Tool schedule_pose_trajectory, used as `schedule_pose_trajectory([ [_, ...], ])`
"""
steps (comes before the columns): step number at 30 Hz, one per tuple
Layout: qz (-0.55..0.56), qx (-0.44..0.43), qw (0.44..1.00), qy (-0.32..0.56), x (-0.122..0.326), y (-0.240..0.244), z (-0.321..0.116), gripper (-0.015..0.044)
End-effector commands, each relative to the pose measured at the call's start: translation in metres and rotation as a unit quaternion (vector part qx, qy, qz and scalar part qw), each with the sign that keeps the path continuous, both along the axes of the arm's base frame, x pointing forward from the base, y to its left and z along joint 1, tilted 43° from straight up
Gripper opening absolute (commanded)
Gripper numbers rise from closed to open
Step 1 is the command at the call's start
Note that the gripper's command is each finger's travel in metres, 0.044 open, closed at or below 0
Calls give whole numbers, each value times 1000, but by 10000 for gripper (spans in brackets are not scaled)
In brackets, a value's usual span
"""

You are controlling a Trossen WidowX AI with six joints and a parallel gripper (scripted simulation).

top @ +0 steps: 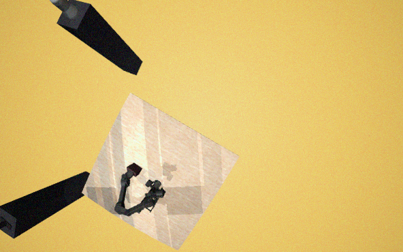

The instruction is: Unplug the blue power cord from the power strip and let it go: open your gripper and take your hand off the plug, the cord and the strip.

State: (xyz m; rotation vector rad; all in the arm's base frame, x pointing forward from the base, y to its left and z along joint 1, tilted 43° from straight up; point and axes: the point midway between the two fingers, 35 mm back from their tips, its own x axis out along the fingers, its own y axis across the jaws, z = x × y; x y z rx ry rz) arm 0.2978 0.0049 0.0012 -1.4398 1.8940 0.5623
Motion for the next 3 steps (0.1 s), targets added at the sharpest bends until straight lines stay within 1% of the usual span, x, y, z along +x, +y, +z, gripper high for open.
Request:
schedule_pose_trajectory([
  [1,0,1,1000,1,0,2,-1,440],
  [3,0,1,1000,1,0,2,-1,440],
])
